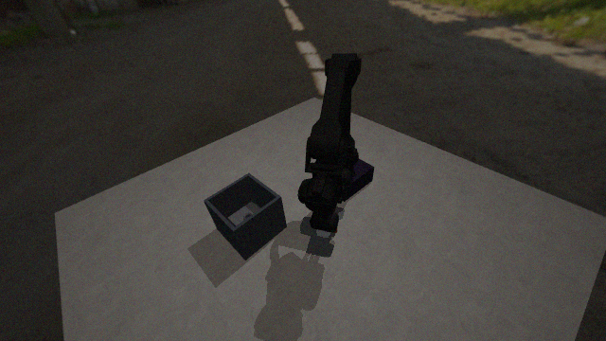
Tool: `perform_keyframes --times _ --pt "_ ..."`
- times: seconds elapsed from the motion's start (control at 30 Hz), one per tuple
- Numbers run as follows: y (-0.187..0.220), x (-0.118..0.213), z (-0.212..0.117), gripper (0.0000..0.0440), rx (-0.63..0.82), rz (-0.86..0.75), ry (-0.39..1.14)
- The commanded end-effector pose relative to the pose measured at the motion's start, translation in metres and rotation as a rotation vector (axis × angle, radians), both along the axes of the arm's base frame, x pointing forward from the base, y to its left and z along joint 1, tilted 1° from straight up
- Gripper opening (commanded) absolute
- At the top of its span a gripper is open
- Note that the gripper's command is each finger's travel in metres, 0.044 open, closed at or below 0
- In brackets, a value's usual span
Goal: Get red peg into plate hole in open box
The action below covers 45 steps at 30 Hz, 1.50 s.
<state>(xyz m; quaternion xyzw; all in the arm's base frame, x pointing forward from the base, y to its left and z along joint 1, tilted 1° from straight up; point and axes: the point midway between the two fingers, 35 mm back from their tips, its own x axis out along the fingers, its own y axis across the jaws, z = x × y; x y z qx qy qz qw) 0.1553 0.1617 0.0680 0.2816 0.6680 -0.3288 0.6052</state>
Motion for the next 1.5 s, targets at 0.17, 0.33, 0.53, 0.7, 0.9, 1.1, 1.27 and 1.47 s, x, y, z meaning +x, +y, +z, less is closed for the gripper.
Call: perform_keyframes --times 0.17,0.33,0.53,0.7,0.9,1.1,1.27,1.47 --pt "-0.02 -0.014 -0.018 0.0439 -0.053 -0.088 0.025" --pt "-0.026 -0.018 -0.032 0.0436 -0.067 -0.13 0.029" --pt "-0.03 -0.02 -0.048 0.0425 -0.077 -0.176 0.026" --pt "-0.027 -0.019 -0.061 0.034 -0.065 -0.203 0.021" --pt "-0.021 -0.015 -0.071 0.0185 -0.043 -0.21 0.019" --pt "-0.013 -0.009 -0.077 0.005 -0.013 -0.195 0.013" --pt "-0.005 -0.004 -0.071 0.0006 0.027 -0.205 0.0" --pt "0.005 0.003 -0.058 0.0 0.083 -0.236 -0.022"
